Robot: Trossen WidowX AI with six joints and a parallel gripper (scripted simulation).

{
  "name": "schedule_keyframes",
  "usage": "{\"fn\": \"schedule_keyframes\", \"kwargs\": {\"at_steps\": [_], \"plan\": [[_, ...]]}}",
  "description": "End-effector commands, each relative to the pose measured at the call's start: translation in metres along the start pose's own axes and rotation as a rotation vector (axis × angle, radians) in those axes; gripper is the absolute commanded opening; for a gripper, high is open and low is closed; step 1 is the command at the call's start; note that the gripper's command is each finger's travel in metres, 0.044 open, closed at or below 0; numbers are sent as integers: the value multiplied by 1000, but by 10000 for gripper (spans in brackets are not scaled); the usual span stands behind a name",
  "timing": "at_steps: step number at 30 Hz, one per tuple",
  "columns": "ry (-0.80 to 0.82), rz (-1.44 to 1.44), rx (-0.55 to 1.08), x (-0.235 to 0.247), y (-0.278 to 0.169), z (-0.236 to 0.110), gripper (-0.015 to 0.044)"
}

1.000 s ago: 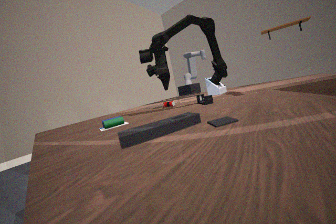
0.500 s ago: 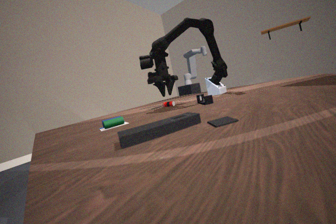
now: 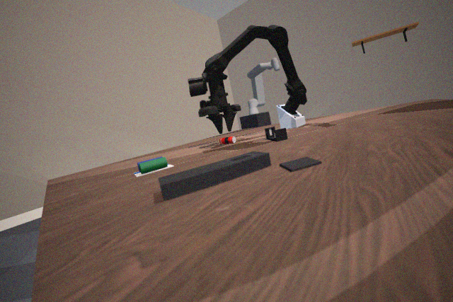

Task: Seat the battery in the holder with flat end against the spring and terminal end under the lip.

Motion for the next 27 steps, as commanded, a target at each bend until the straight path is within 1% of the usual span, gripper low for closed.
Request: {"fn": "schedule_keyframes", "kwargs": {"at_steps": [1, 22, 27], "plan": [[1, 5, 6, 0, -1, 9, 244], [1, 4, 8, -1, -2, 40, 244], [1, 4, 8, -1, -2, 40, 113]]}}
Point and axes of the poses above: the point midway between the two fingers, 35 mm back from their tips, its own z axis out along the fingers, its own x axis across the jaws, y = z × x, the point moved 6 cm from there along -z, back along the fingers, and after that the axes turned 7 degrees about -z, right-handed, at the moved point
